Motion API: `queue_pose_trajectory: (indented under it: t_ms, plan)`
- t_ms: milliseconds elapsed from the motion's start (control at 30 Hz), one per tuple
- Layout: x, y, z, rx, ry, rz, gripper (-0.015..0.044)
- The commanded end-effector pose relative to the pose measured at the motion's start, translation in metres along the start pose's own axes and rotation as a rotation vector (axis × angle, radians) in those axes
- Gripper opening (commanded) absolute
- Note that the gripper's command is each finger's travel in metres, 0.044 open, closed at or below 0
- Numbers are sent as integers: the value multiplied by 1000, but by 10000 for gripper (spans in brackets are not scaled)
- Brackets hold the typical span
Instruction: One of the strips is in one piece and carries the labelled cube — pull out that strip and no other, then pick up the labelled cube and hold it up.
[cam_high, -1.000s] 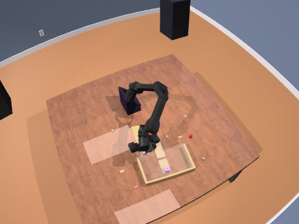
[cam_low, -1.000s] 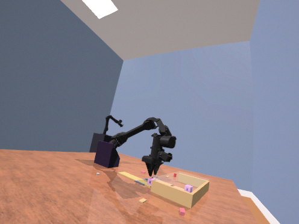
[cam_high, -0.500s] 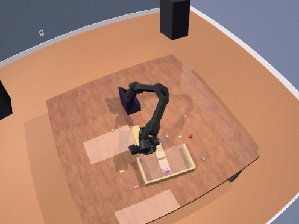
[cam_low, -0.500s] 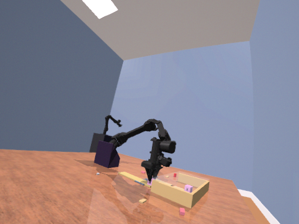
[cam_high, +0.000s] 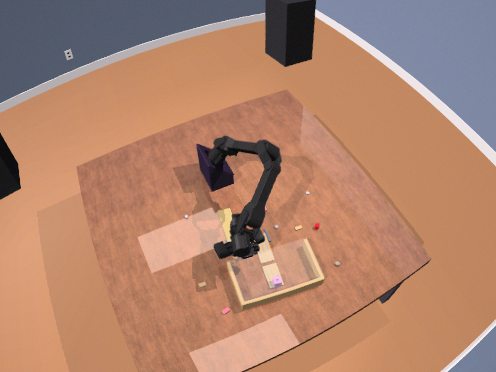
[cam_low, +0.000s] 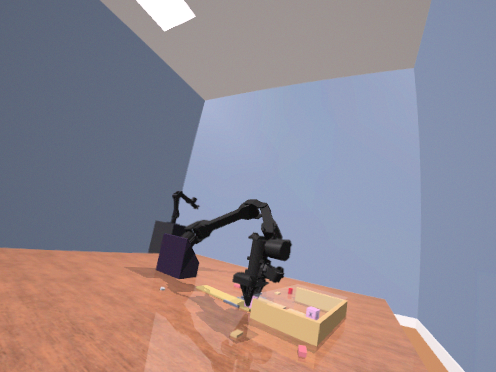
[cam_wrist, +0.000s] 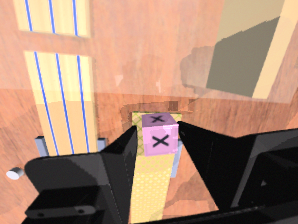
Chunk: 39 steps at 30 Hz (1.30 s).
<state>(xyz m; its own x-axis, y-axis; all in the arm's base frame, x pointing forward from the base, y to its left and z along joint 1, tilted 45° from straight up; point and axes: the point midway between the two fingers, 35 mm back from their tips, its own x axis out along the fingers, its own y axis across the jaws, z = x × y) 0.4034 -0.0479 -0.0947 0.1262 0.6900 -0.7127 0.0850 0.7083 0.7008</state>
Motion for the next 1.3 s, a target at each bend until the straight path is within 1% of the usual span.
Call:
queue_pose_trajectory:
  t_ms: [0,200,333,800,967,1267]
  plan:
    - [0,0,0,0,0,0,145]
    - [0,0,0,0,0,0,105]
    - [-2,0,-2,1,0,0,0]
    - [-41,8,-57,11,5,2,0]
    - [-43,8,-62,11,5,2,0]
    - [-43,13,-92,13,7,3,0]
